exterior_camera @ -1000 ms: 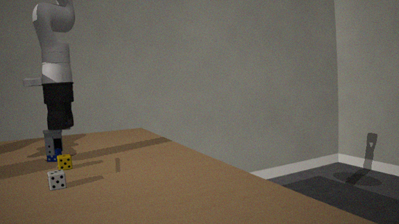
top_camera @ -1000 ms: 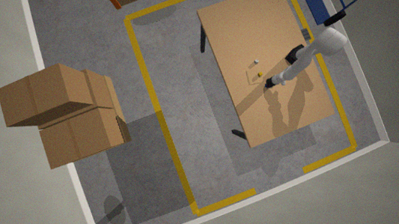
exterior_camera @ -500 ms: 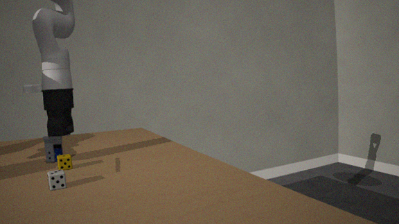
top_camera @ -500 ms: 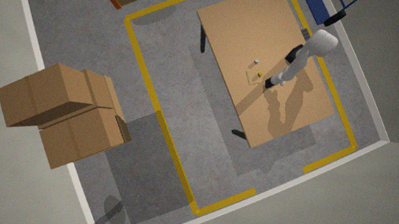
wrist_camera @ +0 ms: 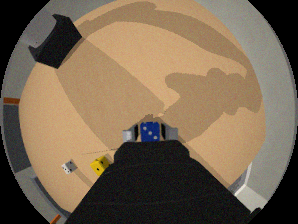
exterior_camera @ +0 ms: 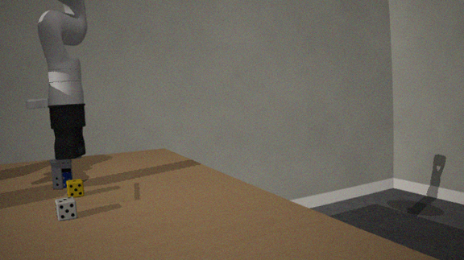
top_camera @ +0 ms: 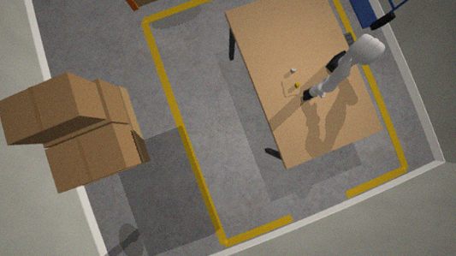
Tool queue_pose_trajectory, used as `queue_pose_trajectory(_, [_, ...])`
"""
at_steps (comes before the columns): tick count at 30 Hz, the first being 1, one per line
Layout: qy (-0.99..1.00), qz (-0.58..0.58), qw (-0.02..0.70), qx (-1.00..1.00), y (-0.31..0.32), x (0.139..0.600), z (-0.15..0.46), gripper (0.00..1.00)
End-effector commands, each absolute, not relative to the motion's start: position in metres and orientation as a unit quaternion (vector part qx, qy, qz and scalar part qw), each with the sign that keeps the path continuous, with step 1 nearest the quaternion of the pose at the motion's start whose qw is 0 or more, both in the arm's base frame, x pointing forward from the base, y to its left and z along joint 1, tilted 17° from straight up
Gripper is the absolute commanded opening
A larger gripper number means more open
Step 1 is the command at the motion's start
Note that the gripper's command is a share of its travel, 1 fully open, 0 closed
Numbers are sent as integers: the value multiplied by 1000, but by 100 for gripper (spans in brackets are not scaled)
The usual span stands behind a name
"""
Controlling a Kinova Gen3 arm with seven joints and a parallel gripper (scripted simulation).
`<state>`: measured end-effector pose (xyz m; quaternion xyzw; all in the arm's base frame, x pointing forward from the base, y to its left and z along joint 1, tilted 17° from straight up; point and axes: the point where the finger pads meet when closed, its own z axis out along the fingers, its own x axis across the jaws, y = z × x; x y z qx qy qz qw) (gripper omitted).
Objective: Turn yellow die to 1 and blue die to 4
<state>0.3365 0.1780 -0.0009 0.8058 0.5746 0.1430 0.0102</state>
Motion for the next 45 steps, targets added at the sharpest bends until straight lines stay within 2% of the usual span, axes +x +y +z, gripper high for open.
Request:
queue_pose_trajectory(1, [575,144,10,806,178,337,0,87])
queue_pose_trajectory(23, [575,144,10,806,178,337,0,87])
queue_pose_trajectory(24, [575,144,10,806,178,337,0,57])
queue_pose_trajectory(45, [575,144,10,806,178,337,0,57])
